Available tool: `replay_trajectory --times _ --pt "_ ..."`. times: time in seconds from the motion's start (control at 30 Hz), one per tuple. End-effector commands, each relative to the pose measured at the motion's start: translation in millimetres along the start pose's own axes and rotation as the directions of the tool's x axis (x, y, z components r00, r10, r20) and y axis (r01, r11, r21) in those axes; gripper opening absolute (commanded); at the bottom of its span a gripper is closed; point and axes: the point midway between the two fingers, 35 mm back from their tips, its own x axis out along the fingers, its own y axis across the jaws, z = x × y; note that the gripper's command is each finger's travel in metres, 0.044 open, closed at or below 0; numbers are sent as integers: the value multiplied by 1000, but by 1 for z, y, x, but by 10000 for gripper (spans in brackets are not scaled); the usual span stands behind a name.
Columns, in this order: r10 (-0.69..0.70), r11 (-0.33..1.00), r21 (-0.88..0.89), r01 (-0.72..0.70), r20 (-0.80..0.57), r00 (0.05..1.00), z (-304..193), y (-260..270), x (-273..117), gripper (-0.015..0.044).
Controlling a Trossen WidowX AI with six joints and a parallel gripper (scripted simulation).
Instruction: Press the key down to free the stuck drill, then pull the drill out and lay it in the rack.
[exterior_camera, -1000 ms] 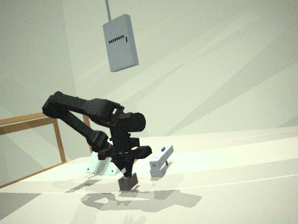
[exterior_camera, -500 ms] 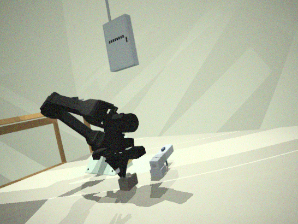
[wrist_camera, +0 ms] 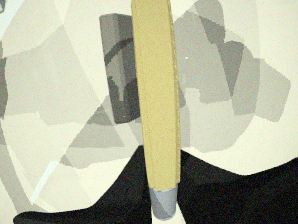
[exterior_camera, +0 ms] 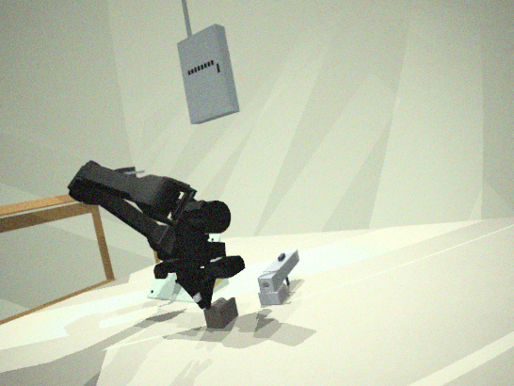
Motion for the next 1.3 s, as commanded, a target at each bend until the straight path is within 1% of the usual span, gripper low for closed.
replay_trajectory --times 0.0,1.27 --pt "0 1000 -6 0 6 1000 1 1 7 0" --pt "1 1000 -6 0 3 1000 1 2 47 0"
